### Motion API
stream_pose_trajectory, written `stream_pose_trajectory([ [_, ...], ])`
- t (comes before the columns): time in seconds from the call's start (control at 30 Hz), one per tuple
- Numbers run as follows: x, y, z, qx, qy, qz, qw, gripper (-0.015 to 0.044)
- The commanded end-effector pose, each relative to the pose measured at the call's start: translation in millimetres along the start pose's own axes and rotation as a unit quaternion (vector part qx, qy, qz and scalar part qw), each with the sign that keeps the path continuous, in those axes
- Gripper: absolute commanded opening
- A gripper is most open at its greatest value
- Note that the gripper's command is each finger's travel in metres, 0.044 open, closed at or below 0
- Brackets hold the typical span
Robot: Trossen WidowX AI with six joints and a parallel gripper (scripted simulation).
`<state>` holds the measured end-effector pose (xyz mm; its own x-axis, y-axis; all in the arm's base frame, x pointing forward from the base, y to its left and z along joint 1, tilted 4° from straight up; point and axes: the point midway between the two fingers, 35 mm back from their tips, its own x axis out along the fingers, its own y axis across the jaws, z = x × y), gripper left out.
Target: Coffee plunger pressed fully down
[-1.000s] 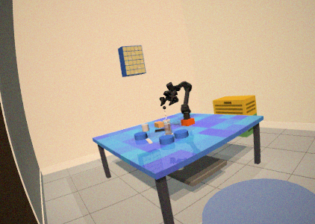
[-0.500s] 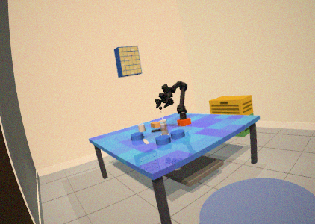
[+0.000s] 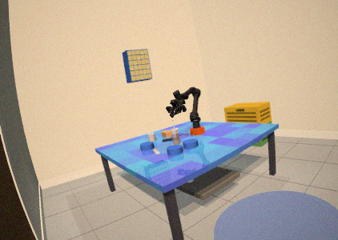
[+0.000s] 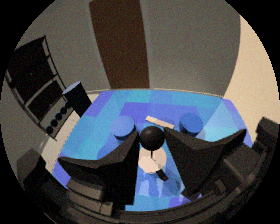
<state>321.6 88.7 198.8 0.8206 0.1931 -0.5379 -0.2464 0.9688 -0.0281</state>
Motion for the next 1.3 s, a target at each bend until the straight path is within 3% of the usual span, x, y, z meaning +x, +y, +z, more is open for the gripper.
stream_pose_trajectory([
  [0.0, 0.4, 0.0, -0.7, -0.001, 0.0, 0.0, 1.0, 0.012],
  [1.27, 36.1, 0.0, -43.0, -0.001, 0.0, 0.0, 1.0, 0.012],
])
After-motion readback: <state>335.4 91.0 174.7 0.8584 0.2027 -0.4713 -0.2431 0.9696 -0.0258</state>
